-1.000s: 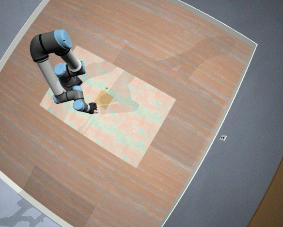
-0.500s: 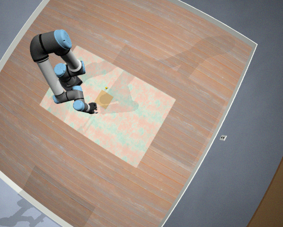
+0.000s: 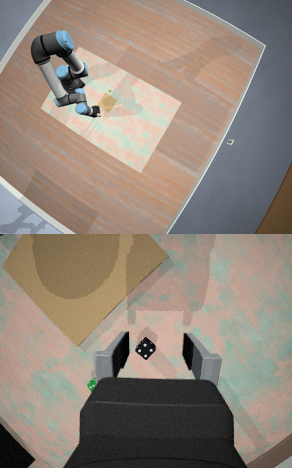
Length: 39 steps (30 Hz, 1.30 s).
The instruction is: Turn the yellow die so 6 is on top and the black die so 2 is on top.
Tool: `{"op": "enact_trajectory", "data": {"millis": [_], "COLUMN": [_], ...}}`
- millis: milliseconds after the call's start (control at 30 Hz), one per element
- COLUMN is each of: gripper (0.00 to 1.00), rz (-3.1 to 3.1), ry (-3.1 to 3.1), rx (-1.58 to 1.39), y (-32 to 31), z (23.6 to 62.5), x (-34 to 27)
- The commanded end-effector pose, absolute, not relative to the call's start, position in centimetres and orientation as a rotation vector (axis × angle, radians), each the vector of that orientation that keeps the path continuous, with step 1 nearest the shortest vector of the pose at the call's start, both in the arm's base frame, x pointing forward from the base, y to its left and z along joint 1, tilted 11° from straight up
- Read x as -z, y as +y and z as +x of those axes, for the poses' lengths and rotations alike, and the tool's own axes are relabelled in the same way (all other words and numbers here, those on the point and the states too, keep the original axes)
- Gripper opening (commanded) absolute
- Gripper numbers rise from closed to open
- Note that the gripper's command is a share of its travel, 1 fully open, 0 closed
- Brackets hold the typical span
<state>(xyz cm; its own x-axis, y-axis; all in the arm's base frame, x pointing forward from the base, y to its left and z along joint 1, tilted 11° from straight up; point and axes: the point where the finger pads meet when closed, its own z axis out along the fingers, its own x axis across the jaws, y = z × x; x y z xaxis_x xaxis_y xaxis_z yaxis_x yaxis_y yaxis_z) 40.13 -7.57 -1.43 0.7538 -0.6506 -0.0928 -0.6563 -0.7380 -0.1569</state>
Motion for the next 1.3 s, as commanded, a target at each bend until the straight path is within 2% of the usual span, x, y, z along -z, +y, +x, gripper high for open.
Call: {"op": "enact_trajectory", "data": {"millis": [0, 167, 467, 667, 1267], "gripper": [1.0, 1.0, 1.0, 1.0, 1.0], "rz": [-2.77, -2.77, -2.77, -2.77, -2.77], "ry": [1.042, 1.042, 1.042, 1.042, 1.042], "rx": [-0.051, -0.051, -0.051, -0.051, -0.051], "y": [-7.4, -7.4, -7.3, -7.2, -7.2], "z": [40.0, 38.9, 34.2, 32.8, 32.6], "x": [1.5, 1.6, 1.7, 1.7, 1.8]}}
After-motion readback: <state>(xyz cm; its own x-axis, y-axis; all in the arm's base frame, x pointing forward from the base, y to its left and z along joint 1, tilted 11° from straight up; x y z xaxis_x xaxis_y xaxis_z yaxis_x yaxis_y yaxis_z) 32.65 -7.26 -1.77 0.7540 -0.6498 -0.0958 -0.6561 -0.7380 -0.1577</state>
